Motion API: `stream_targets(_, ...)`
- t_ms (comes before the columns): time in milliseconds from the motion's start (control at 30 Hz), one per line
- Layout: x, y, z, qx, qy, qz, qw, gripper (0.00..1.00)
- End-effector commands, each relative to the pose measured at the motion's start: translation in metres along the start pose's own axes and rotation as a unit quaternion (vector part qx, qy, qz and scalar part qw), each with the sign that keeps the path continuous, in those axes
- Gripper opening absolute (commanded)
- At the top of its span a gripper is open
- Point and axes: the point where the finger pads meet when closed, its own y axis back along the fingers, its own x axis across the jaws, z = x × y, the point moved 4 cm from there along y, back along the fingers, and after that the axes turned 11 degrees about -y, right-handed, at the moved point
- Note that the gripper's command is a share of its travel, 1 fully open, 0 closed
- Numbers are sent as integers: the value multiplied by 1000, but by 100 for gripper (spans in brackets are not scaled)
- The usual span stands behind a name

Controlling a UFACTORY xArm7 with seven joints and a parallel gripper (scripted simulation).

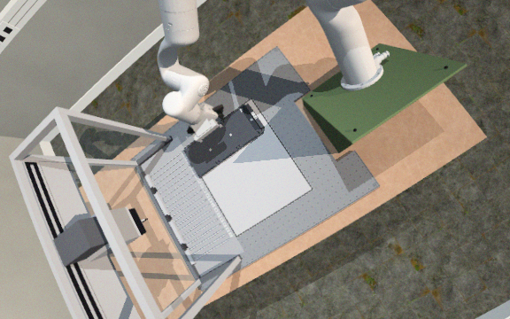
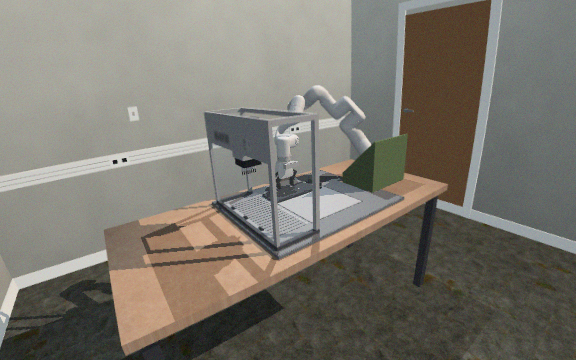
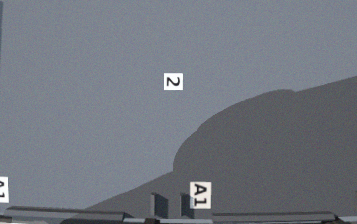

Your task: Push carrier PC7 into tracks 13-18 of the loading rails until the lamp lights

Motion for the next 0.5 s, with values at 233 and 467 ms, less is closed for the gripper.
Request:
stream_targets(233, 1, 2, -1, 1, 0, 2, 1000, 100)
stream_targets(467, 2, 2, 0, 1, 0, 2, 1000, 100)
